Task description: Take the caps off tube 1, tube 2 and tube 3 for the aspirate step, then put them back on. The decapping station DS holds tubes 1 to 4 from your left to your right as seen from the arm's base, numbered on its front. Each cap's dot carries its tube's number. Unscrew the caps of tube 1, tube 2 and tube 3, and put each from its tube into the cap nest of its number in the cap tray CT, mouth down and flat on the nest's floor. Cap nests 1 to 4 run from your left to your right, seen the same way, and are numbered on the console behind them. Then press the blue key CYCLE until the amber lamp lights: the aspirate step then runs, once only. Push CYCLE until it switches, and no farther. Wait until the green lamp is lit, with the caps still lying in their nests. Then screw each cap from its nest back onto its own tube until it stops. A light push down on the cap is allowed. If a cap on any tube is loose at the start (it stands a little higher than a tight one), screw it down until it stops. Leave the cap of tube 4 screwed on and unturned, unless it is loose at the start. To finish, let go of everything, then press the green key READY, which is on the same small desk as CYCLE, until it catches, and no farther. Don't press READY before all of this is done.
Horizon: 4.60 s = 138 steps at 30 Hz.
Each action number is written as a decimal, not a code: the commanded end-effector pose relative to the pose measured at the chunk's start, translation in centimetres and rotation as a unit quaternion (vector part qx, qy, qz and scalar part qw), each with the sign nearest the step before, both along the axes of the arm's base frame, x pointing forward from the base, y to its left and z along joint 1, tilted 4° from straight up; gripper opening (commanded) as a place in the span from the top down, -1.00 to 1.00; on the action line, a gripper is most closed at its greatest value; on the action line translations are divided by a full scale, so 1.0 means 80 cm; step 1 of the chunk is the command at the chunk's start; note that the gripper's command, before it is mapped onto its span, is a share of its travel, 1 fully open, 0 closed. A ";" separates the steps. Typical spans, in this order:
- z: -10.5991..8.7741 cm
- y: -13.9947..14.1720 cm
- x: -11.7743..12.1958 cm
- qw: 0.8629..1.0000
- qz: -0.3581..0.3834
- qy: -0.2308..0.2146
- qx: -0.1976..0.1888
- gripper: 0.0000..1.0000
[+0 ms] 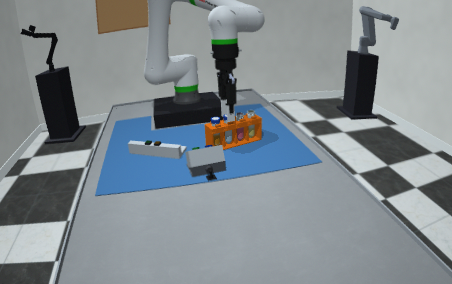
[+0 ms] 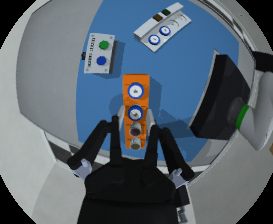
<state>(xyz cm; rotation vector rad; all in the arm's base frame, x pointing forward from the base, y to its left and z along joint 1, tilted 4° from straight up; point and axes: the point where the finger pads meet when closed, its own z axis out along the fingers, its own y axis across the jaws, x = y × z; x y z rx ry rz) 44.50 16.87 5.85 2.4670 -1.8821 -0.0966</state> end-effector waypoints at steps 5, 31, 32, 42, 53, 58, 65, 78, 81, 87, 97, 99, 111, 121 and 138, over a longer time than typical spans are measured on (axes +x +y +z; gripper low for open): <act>0.000 0.000 0.000 0.980 -0.199 -0.006 -0.023 0.31; 0.000 0.000 0.000 0.992 -0.125 -0.006 -0.018 1.00; 0.000 0.000 0.000 0.995 -0.100 -0.006 -0.017 1.00; 0.001 0.000 0.000 0.989 0.146 -0.005 0.000 1.00; 0.001 0.000 0.000 0.948 0.317 -0.005 0.012 1.00; 0.001 0.000 0.000 0.948 0.317 -0.005 0.012 1.00; 0.001 0.000 0.000 0.948 0.317 -0.005 0.012 0.31; 0.001 0.000 0.000 0.988 0.157 -0.005 0.001 0.31; 0.001 0.000 0.000 0.997 0.073 -0.005 -0.005 0.31; 0.001 0.000 0.000 0.999 -0.052 -0.005 -0.013 0.31; 0.001 0.000 0.000 0.980 -0.199 -0.006 -0.023 0.31; 0.001 0.000 0.000 0.980 -0.199 -0.006 -0.023 0.31; 0.001 0.000 0.000 0.980 -0.199 -0.006 -0.023 1.00; 0.001 0.000 0.000 0.999 -0.050 -0.005 -0.013 1.00; 0.002 0.000 0.000 0.948 0.317 -0.005 0.012 1.00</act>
